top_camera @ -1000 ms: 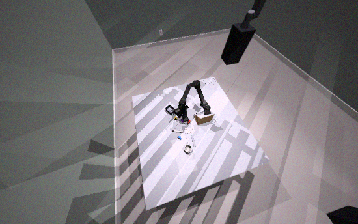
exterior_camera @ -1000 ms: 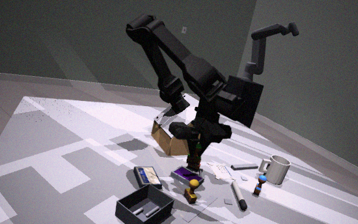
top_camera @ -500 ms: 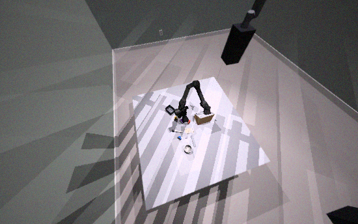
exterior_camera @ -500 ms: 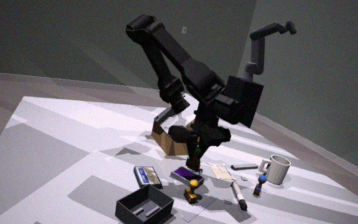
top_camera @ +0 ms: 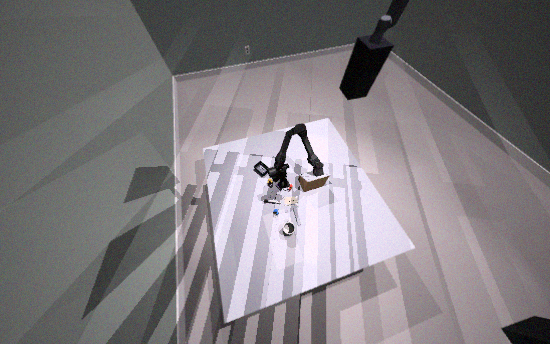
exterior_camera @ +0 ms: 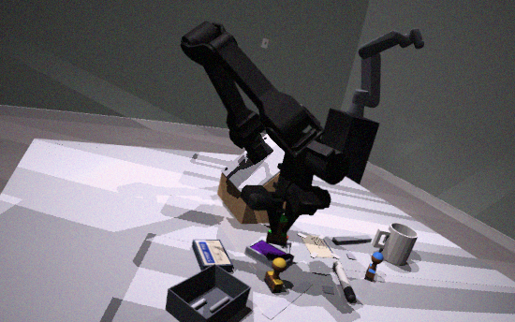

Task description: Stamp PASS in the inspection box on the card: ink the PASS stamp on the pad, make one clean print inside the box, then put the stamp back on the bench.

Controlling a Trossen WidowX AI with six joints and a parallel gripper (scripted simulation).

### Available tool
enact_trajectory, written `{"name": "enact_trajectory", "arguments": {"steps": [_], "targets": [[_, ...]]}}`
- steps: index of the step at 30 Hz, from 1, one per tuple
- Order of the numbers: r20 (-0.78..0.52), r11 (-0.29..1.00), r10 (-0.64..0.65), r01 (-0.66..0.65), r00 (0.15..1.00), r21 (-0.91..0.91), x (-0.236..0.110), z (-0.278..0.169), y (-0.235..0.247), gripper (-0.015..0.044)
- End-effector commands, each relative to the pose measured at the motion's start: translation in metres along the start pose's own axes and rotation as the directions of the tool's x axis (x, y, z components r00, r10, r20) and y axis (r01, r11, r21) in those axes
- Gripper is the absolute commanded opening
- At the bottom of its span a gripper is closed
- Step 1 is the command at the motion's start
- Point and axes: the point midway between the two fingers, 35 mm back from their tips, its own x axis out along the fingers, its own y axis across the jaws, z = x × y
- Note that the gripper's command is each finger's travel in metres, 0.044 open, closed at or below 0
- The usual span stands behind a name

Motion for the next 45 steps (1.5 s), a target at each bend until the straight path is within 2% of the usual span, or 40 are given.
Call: {"name": "enact_trajectory", "arguments": {"steps": [1,45], "targets": [[-0.007,1.0,-0.004,0.004,1.0,-0.005,0.005,-0.002,-0.001,0.0],[-0.007,1.0,-0.007,0.007,1.0,0.004,0.026,-0.004,-0.002,0.0]]}}
